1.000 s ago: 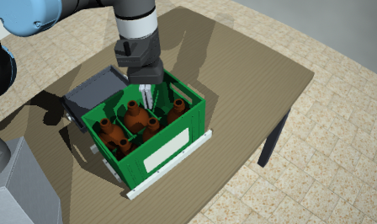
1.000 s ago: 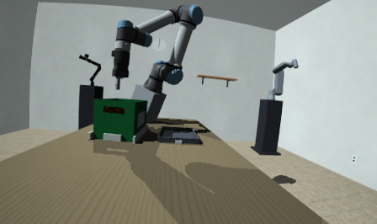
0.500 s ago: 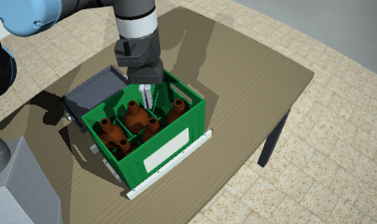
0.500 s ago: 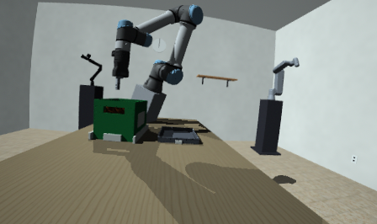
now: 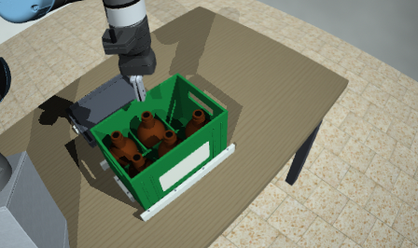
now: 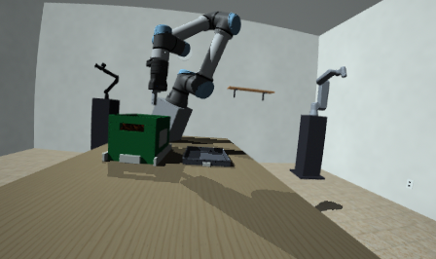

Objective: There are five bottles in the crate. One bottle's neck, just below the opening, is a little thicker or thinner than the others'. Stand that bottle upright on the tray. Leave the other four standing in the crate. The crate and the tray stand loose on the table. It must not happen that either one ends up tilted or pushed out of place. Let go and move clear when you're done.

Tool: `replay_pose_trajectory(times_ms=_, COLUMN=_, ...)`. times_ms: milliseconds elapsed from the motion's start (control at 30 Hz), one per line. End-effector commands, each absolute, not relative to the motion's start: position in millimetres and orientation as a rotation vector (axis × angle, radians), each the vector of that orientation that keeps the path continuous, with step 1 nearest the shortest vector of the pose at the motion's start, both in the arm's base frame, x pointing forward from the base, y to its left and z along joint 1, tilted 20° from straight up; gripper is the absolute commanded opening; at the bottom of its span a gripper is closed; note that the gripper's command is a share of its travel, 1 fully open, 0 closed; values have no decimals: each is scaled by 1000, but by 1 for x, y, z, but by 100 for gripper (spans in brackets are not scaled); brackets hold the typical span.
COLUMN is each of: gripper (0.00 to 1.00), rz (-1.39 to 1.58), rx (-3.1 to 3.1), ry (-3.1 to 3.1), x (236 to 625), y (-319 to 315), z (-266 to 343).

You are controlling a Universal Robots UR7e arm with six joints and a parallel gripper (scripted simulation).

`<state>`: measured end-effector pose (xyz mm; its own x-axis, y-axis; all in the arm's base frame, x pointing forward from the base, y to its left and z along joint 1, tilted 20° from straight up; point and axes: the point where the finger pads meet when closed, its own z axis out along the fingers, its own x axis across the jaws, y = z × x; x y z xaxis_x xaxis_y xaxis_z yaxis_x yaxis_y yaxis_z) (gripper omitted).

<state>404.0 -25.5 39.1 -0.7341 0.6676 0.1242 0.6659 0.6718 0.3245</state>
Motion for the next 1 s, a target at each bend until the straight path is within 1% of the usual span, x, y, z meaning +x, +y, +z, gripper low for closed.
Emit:
replay_pose_trajectory(times_ms=0, gripper=0, rz=552, rx=1144, ry=2866, x=404, y=-23, z=41)
replay_pose_trajectory(times_ms=33, gripper=0, rz=552, rx=1144, ry=2866, x=404, y=-23, z=41)
replay_pose_trajectory(times_ms=67, gripper=100, rz=552, rx=1144, ry=2866, x=404, y=-23, z=41)
replay_pose_trajectory(times_ms=967, gripper=100, rz=552, rx=1144, ry=2866, x=404, y=-23, z=41)
